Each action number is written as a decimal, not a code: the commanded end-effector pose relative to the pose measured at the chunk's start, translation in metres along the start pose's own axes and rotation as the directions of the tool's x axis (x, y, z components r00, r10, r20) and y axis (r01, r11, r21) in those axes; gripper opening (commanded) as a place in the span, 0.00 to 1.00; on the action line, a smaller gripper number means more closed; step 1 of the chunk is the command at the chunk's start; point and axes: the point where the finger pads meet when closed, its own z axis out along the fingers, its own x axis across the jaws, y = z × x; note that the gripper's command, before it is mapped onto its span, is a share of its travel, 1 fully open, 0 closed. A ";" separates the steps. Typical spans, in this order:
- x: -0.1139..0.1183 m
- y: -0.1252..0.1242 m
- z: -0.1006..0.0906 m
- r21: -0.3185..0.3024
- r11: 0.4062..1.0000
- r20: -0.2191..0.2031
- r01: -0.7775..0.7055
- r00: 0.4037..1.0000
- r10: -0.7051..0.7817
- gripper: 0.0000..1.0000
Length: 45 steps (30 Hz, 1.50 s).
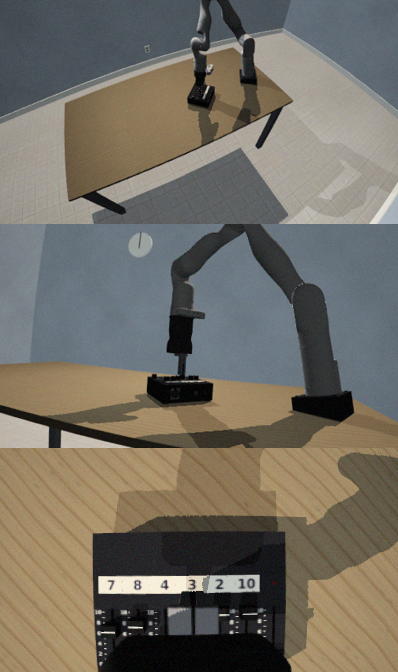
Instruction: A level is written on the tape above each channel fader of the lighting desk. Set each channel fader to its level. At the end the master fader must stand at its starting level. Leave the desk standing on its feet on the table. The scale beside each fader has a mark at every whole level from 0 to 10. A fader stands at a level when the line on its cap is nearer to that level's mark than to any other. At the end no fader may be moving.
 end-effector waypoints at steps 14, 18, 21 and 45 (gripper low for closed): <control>0.000 0.000 0.005 -0.001 1.000 -0.001 0.000 1.000 0.000 0.00; 0.000 0.000 0.008 -0.001 1.000 -0.001 0.000 1.000 0.000 0.00; 0.000 0.000 0.009 -0.001 1.000 -0.001 0.000 1.000 0.000 0.00; 0.000 0.000 0.011 -0.001 1.000 -0.001 0.000 1.000 0.000 0.00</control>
